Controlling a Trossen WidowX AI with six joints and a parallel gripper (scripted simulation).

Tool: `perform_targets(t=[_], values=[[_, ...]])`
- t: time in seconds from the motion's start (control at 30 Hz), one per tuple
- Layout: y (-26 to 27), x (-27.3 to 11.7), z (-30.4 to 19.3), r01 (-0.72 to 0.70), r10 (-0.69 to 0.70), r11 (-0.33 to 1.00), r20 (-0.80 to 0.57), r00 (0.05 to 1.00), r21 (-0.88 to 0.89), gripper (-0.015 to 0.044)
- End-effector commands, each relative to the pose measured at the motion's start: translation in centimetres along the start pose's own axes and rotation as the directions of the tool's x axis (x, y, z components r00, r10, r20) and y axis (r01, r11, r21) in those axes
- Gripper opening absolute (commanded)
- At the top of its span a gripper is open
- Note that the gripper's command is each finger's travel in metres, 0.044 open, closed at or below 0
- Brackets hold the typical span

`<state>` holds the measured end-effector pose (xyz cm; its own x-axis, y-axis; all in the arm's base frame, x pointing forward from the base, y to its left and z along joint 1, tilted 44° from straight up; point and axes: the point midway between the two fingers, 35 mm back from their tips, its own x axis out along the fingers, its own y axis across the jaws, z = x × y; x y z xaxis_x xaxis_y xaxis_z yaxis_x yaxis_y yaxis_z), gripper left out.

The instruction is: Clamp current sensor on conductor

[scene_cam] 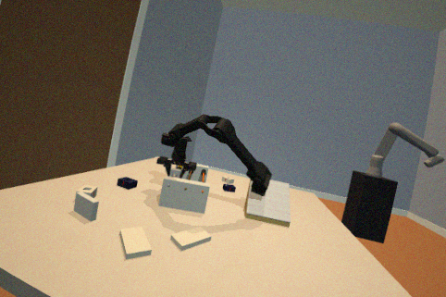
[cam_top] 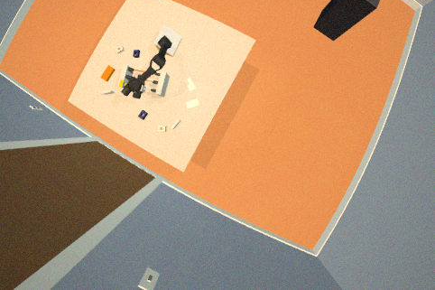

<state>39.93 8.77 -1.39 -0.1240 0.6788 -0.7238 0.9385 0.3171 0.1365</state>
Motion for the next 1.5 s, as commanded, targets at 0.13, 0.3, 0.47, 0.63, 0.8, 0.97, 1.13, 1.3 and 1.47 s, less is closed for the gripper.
perform_targets(t=[0.13, 0.3, 0.47, 0.63, 0.8, 0.97, 1.13, 1.3, 1.47], values=[[0.0, -0.01, 0.01, 0.0, 0.0, 1.0, 0.0, 1.0, 0.0, 0.0161], [0.0, -0.01, 0.01, 0.0, 0.0, 1.0, 0.0, 1.0, 0.0, 0.0128], [0.0, -0.03, 0.01, 0.0, 0.0, 1.0, 0.0, 1.0, 0.0, 0.0075], [-0.01, -0.42, 0.01, -0.003, 0.003, 1.0, -0.001, 1.0, -0.002, 0.0], [-0.06, -0.04, -0.01, 0.002, -0.002, 1.0, -0.001, 1.0, 0.003, 0.0], [-0.06, -0.04, -0.01, 0.002, -0.002, 1.0, -0.001, 1.0, 0.003, 0.0], [-0.17, -0.02, -0.05, 0.003, -0.003, 1.0, -0.002, 1.0, 0.003, 0.0], [-0.17, -0.02, -0.05, 0.003, -0.003, 1.0, -0.002, 1.0, 0.003, 0.0], [-0.16, 0.23, -0.05, 0.003, -0.003, 1.0, -0.002, 1.0, 0.003, 0.0]])
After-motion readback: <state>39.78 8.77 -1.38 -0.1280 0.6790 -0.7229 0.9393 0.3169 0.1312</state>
